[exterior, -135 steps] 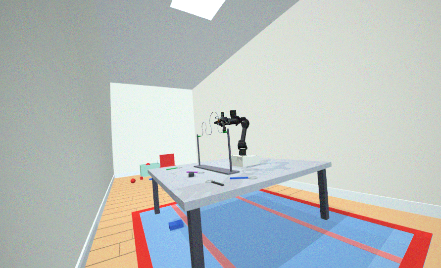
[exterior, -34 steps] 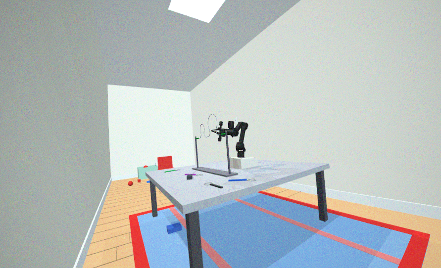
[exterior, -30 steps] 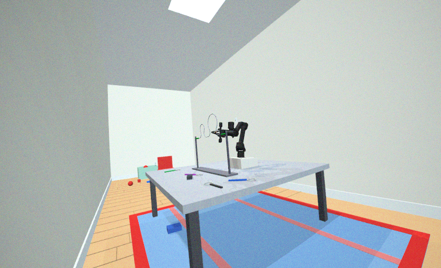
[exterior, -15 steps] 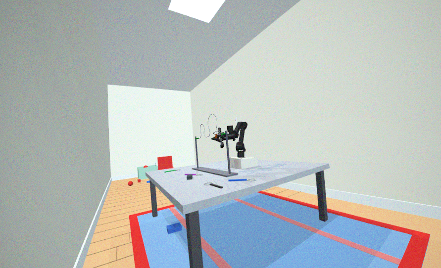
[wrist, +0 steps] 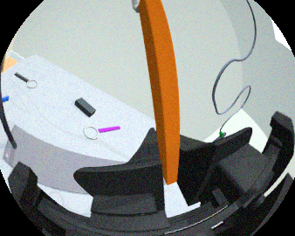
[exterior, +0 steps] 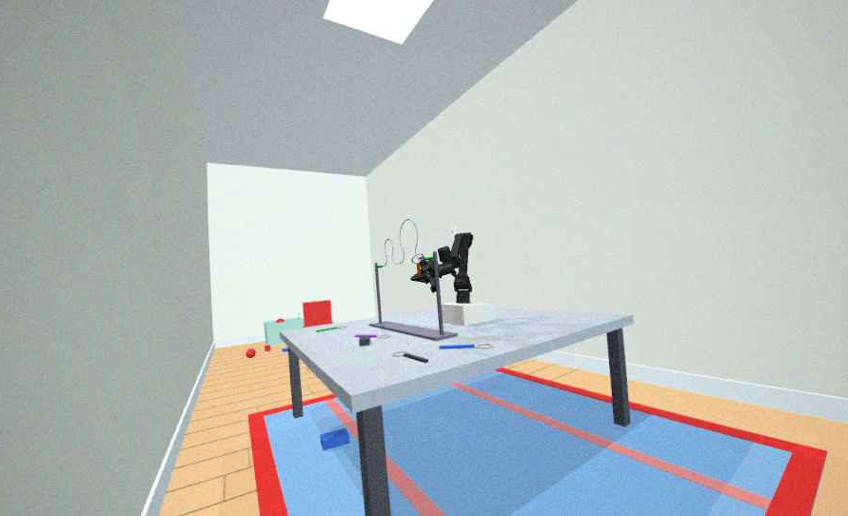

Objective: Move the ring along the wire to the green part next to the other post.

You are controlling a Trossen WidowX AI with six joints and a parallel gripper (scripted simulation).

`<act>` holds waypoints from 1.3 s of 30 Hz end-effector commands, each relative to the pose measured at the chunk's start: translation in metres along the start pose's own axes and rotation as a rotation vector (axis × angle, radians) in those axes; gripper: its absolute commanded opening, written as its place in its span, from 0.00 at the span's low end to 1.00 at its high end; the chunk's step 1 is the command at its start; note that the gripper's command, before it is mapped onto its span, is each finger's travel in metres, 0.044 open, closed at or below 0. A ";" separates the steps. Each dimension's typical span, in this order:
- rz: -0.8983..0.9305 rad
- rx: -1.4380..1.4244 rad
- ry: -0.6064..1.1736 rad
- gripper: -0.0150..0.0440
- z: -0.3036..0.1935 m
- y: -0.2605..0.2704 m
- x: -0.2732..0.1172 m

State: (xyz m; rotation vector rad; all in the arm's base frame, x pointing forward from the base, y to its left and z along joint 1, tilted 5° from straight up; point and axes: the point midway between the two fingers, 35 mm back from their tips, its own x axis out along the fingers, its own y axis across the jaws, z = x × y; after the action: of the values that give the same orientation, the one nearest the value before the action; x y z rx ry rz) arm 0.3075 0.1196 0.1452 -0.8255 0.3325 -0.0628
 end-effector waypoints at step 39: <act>0.316 0.705 0.085 0.00 0.051 0.114 -0.037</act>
State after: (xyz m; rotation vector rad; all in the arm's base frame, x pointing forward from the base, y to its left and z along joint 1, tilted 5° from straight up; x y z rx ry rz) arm 0.2809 0.2328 0.1025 -0.0983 0.4775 0.0738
